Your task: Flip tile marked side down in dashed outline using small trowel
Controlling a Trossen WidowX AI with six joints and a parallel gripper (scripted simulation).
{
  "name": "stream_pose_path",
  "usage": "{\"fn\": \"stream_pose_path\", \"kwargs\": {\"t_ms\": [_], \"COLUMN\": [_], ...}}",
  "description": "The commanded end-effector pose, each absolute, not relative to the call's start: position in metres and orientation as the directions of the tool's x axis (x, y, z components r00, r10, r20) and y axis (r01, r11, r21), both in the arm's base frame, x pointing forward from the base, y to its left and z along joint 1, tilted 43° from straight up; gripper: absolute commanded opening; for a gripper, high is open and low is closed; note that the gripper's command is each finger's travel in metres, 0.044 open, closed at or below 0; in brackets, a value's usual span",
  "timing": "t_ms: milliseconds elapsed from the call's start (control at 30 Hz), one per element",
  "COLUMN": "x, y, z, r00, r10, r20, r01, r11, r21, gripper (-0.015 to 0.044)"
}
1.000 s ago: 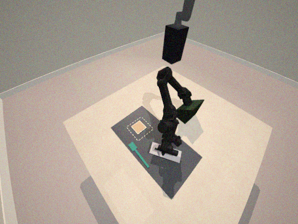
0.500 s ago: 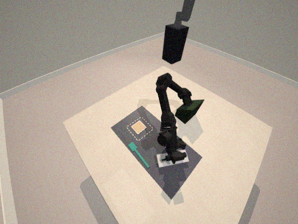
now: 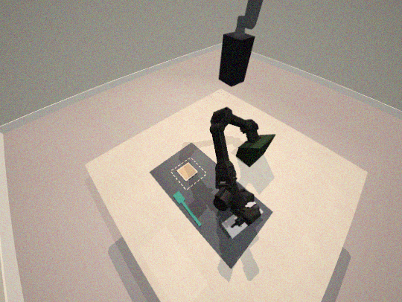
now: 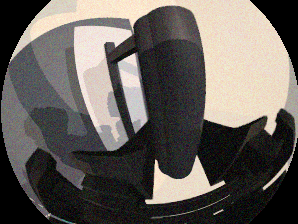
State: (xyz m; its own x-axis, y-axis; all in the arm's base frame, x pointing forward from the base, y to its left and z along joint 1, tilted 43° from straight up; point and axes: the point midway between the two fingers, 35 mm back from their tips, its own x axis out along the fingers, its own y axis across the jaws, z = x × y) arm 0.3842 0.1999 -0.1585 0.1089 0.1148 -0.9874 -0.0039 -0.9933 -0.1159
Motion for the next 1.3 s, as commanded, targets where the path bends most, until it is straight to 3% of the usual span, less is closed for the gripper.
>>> {"fn": "stream_pose_path", "kwargs": {"t_ms": [0,967,1267], "x": [0.383,0.386,0.386], "y": [0.206,0.181,0.181], "z": [-0.16,-0.187,-0.187], "r00": [0.076,0.076,0.076], "r10": [0.143,0.141,0.141], "r20": [-0.987,-0.987,-0.987], "r01": [0.03,0.03,0.03], "r11": [-0.99,-0.99,-0.99], "r21": [-0.141,-0.139,-0.139], "gripper": [0.0,0.0,0.0236]}}
